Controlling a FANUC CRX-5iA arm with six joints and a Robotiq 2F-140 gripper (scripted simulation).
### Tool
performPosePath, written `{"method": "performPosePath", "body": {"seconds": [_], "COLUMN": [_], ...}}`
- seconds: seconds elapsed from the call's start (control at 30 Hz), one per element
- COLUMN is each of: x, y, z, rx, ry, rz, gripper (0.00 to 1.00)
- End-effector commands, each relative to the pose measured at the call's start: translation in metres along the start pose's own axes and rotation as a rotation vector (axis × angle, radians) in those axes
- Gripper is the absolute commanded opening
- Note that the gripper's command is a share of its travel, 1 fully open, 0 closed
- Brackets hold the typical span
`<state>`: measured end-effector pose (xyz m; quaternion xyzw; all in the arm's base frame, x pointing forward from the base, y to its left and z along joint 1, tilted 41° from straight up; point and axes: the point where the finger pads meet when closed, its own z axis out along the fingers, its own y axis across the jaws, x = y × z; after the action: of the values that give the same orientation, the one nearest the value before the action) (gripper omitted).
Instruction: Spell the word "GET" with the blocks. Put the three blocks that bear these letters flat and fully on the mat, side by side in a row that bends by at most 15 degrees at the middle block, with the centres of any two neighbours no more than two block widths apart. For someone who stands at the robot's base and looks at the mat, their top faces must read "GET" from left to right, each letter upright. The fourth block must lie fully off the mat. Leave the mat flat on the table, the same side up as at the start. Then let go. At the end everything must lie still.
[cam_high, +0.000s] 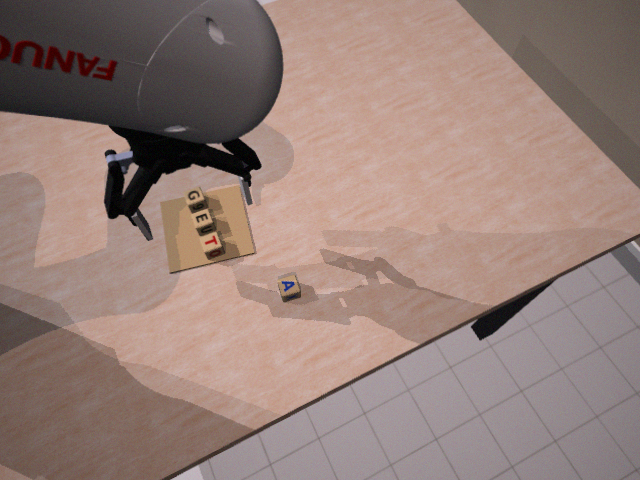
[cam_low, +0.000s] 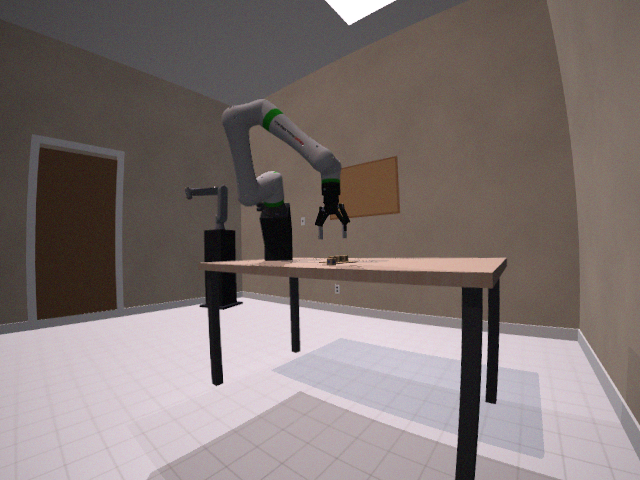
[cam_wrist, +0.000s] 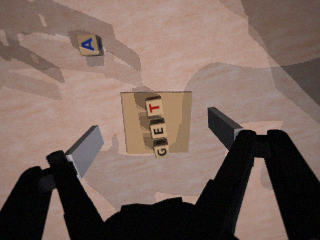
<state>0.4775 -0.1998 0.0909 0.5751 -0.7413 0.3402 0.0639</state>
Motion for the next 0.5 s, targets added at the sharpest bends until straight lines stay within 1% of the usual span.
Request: {"method": "performPosePath", "body": {"seconds": [0.0,0.23,0.47], "x": [0.0,0.0,0.0], "y": [0.0,0.0,0.0], "z": [0.0,-0.008,-0.034], "rx": [0.0,0.0,0.0], "ry": [0.0,0.0,0.0], "rz": [0.0,0.0,0.0], "gripper": [1.0,1.0,1.0]}}
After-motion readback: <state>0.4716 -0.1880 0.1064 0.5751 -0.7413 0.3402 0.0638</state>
